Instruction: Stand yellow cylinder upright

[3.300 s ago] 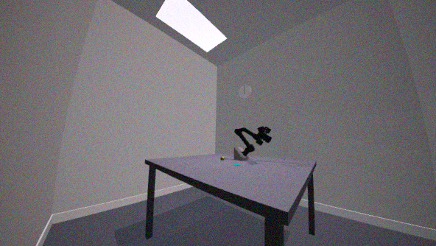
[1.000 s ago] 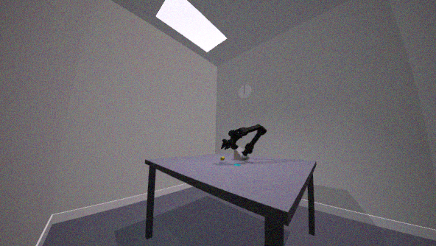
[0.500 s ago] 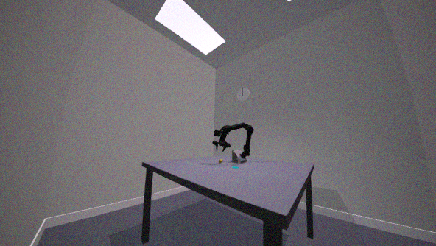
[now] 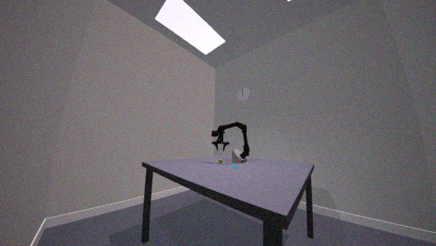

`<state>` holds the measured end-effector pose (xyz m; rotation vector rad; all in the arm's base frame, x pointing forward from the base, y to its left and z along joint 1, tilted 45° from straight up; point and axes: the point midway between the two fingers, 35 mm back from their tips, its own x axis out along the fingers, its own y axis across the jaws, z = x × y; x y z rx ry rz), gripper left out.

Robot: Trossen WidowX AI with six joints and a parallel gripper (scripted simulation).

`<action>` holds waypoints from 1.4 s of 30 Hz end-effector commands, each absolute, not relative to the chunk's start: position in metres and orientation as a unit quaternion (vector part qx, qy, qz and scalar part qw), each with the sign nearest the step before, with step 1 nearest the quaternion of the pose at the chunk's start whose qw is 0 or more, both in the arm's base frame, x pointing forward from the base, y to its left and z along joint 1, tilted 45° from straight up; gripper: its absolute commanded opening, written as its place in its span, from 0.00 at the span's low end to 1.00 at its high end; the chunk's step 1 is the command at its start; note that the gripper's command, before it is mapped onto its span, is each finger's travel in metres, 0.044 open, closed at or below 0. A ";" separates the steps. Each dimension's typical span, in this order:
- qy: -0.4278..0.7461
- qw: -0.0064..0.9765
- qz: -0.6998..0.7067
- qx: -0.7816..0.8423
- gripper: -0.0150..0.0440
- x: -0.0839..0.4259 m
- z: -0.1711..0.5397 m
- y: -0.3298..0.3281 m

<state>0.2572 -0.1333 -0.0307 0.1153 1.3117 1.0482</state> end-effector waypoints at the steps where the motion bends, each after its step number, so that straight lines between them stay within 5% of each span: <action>1: 0.581 0.666 0.464 0.060 0.78 0.258 -0.044 -0.122; 14: 0.579 0.666 0.466 0.061 0.78 0.245 -0.109 -0.056; 22: 0.579 0.666 0.466 0.061 0.43 0.245 -0.109 -0.056; 42: 0.581 0.666 0.464 0.060 0.43 0.255 -0.080 -0.089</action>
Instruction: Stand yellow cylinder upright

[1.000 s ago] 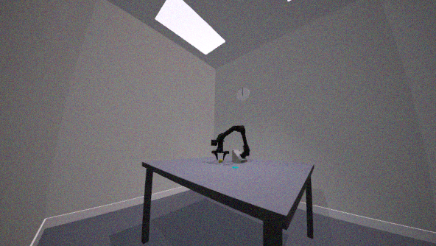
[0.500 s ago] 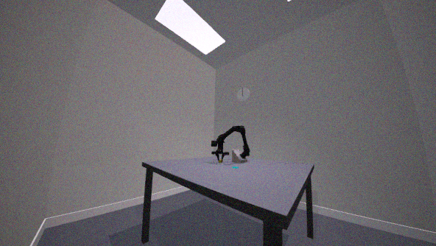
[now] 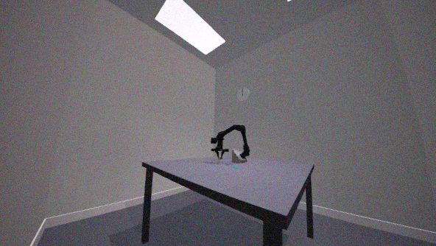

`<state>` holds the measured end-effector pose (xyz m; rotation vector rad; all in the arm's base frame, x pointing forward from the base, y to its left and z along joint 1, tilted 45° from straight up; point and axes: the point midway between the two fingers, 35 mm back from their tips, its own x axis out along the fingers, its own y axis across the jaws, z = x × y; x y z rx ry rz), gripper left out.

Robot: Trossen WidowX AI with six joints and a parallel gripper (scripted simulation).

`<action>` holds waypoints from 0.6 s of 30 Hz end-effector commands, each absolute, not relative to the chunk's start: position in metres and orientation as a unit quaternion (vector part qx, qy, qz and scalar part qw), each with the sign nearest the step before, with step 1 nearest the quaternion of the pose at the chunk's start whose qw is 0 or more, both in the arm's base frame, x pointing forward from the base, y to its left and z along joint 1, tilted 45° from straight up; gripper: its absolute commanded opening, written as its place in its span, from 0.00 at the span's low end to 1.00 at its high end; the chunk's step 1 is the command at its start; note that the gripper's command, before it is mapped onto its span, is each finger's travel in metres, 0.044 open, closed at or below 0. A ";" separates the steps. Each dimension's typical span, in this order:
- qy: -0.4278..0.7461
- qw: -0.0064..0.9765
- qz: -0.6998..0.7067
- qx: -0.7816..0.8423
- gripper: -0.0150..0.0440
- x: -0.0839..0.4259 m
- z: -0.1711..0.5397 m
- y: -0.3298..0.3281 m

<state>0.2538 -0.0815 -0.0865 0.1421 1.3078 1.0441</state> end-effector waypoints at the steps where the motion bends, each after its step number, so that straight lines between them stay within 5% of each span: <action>1: 0.581 0.666 0.464 0.060 0.43 0.255 -0.078 -0.091; 18: 0.581 0.666 0.464 0.060 0.43 0.257 -0.037 -0.128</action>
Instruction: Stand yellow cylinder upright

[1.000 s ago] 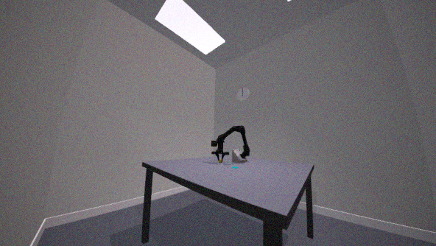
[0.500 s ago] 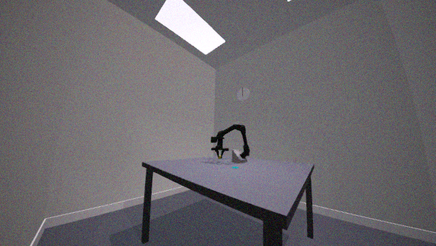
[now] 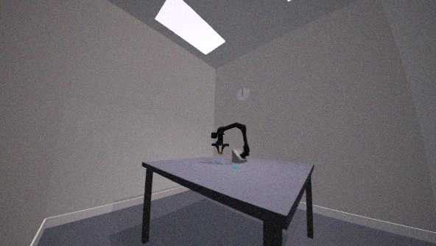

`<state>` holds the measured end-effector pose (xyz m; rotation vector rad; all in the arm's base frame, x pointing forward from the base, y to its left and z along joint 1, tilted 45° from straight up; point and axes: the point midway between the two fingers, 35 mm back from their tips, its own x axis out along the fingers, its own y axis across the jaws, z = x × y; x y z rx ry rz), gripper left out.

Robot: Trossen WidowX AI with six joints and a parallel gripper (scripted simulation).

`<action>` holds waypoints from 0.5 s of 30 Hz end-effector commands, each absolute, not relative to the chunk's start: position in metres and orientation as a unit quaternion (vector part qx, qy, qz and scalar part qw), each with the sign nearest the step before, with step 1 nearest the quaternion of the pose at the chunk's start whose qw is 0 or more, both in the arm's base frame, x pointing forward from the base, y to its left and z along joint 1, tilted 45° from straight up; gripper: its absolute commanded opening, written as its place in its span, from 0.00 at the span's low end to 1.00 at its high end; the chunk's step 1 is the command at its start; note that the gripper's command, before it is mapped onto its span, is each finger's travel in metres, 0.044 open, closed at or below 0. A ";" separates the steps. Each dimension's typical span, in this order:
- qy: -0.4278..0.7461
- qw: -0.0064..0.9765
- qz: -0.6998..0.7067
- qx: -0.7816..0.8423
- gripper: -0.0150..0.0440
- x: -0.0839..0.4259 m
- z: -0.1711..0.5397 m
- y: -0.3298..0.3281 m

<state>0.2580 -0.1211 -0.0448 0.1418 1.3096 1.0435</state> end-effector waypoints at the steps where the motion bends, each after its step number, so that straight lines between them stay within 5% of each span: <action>1: 0.581 0.666 0.464 0.060 0.43 0.257 -0.034 -0.130; 15: 0.602 0.664 0.436 0.084 0.43 0.274 -0.013 -0.121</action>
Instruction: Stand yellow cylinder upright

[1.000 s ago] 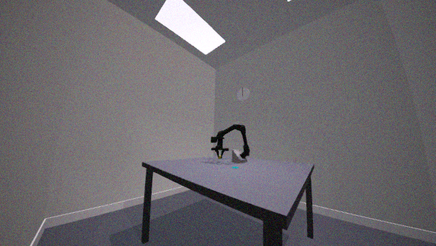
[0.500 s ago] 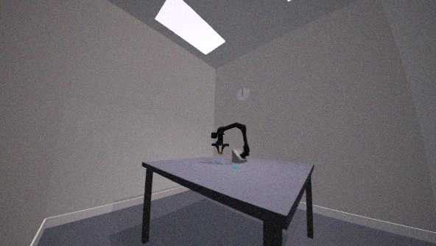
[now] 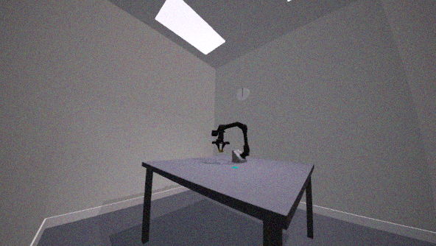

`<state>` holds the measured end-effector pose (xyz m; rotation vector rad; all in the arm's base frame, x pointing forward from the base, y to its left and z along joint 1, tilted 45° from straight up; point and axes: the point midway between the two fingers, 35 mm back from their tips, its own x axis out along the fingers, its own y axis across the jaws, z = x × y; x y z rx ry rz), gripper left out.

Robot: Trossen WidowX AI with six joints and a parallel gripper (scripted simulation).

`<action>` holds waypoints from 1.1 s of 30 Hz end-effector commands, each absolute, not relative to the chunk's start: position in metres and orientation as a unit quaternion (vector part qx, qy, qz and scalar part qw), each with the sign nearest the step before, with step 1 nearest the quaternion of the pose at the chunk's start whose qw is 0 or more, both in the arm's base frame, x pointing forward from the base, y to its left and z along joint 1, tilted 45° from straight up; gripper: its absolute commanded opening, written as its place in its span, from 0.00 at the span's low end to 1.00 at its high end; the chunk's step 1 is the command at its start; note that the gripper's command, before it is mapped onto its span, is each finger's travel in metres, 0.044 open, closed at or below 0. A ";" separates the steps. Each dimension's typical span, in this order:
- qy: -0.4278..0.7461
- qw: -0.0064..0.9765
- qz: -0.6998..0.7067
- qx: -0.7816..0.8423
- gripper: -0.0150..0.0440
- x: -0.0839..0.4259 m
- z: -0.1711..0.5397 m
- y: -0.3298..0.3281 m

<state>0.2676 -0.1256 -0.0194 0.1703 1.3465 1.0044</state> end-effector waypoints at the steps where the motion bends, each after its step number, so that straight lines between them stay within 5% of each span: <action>1: 0.604 0.664 0.433 0.087 0.43 0.275 -0.011 -0.120; 33: 0.656 0.651 0.339 0.173 0.43 0.319 0.053 -0.065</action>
